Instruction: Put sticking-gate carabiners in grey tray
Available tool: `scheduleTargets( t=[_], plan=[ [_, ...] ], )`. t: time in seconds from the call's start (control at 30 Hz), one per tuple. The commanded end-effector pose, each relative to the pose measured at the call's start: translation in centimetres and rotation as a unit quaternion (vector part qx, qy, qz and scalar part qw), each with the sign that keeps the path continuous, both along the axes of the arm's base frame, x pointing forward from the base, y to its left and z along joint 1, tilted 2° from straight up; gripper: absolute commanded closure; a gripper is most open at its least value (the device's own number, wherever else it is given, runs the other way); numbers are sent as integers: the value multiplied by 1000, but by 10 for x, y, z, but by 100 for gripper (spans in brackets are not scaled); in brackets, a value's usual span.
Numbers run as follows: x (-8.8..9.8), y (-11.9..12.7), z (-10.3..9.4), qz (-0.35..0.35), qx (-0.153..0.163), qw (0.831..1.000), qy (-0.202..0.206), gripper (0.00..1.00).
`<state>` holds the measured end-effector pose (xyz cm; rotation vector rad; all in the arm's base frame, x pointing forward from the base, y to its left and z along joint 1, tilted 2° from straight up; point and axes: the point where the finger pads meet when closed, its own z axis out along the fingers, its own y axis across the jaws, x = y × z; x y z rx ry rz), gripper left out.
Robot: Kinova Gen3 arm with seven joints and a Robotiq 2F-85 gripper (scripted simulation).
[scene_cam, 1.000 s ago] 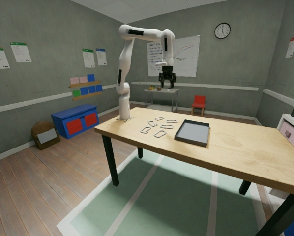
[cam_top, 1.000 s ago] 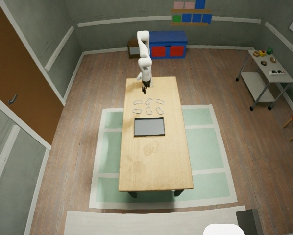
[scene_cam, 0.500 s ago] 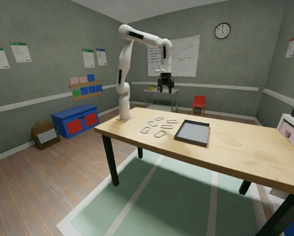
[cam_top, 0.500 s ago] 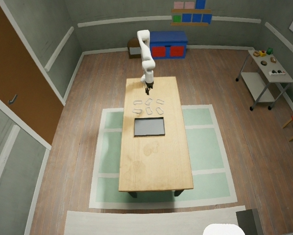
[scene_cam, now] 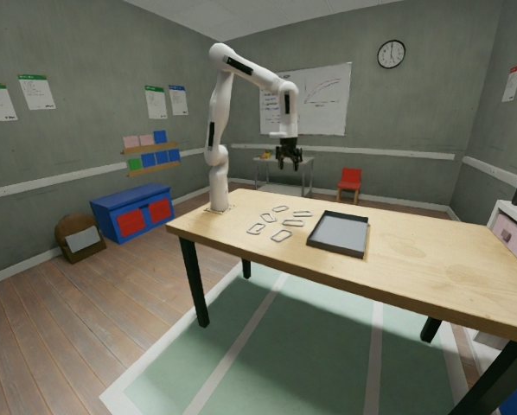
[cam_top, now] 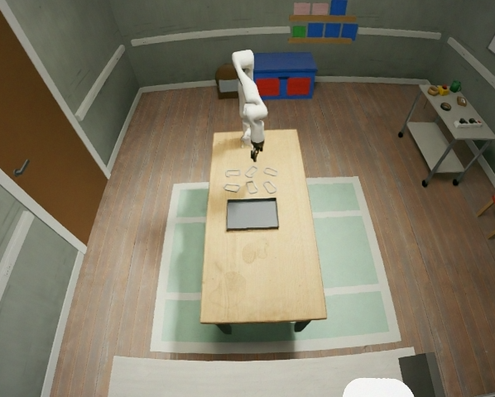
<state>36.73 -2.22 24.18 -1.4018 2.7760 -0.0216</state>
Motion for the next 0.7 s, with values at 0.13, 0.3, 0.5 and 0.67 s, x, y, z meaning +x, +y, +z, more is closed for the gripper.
scheduleTargets(
  t=[0.13,0.3,0.5,0.67],
  plan=[
    [-6,8,-9,8,-2,1000,4,0],
    [-24,43,-53,7,-2,1000,3,0],
    [-24,43,-53,7,-2,1000,3,0],
    [-24,43,-53,7,-2,1000,3,0]
  ],
)
